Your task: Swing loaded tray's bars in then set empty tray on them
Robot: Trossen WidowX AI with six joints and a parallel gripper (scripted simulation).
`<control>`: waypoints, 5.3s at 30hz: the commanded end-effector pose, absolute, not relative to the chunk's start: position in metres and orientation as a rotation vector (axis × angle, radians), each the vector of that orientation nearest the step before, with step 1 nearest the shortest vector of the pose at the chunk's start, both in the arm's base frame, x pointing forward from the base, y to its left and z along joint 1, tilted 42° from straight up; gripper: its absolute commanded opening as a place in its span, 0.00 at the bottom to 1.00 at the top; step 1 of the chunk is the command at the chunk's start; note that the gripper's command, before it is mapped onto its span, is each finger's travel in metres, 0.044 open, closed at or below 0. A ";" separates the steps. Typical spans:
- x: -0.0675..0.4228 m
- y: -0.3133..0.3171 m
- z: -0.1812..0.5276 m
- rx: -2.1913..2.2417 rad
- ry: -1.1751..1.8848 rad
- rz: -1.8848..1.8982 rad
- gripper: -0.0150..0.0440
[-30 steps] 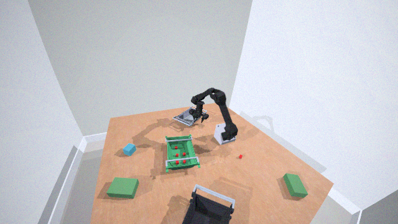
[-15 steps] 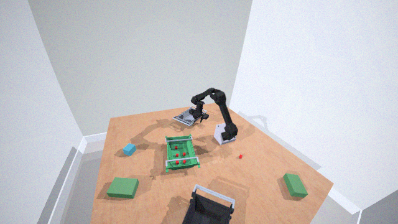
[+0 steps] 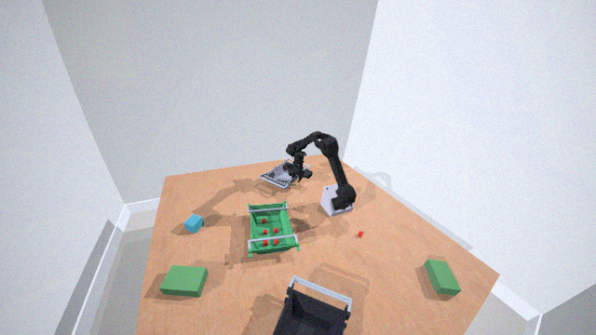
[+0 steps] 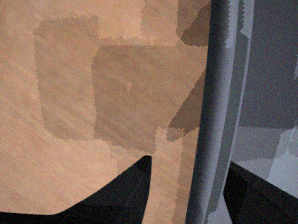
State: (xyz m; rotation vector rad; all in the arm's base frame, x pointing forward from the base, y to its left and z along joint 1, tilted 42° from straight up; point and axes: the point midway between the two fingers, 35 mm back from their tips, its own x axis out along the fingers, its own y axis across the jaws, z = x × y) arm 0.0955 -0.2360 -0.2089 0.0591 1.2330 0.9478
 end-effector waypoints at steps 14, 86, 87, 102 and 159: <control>0.096 -0.253 -0.190 0.067 1.235 0.947 0.39; 0.134 -0.344 -0.053 -0.001 1.230 0.934 0.25; 0.139 -0.342 -0.050 -0.008 1.228 0.935 0.25; 0.213 -0.307 -0.002 -0.108 1.178 0.958 0.25; 0.341 -0.096 0.145 -0.322 0.896 1.147 0.25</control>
